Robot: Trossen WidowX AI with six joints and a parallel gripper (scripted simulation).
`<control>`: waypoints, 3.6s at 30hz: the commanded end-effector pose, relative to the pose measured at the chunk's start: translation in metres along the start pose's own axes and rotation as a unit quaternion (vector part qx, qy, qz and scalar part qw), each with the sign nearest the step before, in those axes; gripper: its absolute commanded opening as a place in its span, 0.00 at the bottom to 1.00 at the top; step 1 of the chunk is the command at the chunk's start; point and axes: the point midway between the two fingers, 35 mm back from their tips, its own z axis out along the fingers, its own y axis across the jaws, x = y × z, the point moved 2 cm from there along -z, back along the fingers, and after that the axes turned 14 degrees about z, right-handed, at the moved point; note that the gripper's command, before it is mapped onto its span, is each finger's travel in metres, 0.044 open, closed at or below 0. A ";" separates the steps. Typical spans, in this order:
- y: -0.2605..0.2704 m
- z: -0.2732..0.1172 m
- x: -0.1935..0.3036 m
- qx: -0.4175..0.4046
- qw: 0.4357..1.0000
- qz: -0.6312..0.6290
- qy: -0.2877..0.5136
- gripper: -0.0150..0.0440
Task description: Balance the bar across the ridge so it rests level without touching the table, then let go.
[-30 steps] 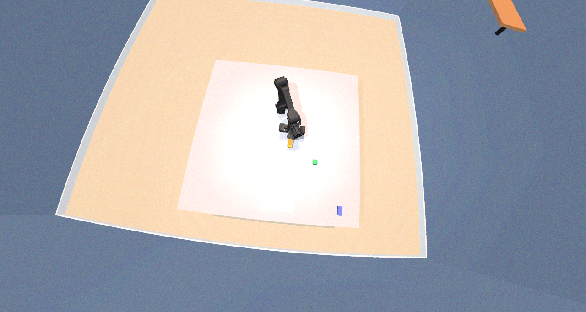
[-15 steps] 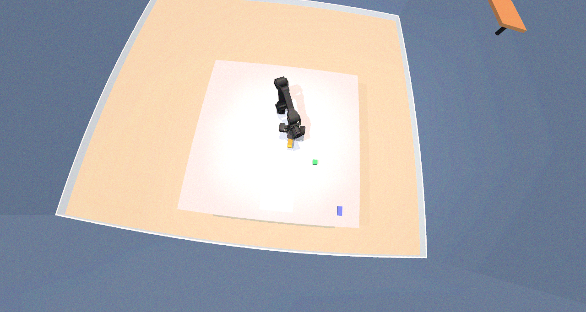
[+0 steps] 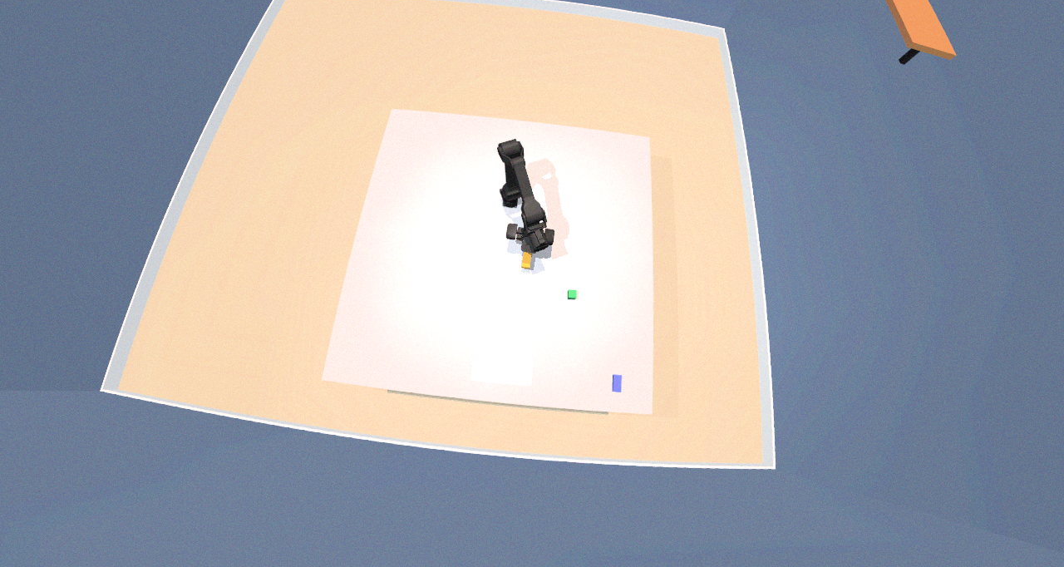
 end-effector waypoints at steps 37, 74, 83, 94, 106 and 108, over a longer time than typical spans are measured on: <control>0.000 -0.001 0.001 0.002 1.000 0.002 0.002 0.25; 0.000 0.000 0.001 0.002 1.000 0.002 0.002 0.25; 0.000 -0.001 0.001 0.001 1.000 0.000 0.002 0.25; 0.000 -0.001 0.001 0.001 1.000 0.000 0.002 0.25; 0.000 -0.001 0.001 0.001 1.000 0.000 0.002 0.34; 0.000 -0.001 0.001 0.001 1.000 0.000 0.002 0.43</control>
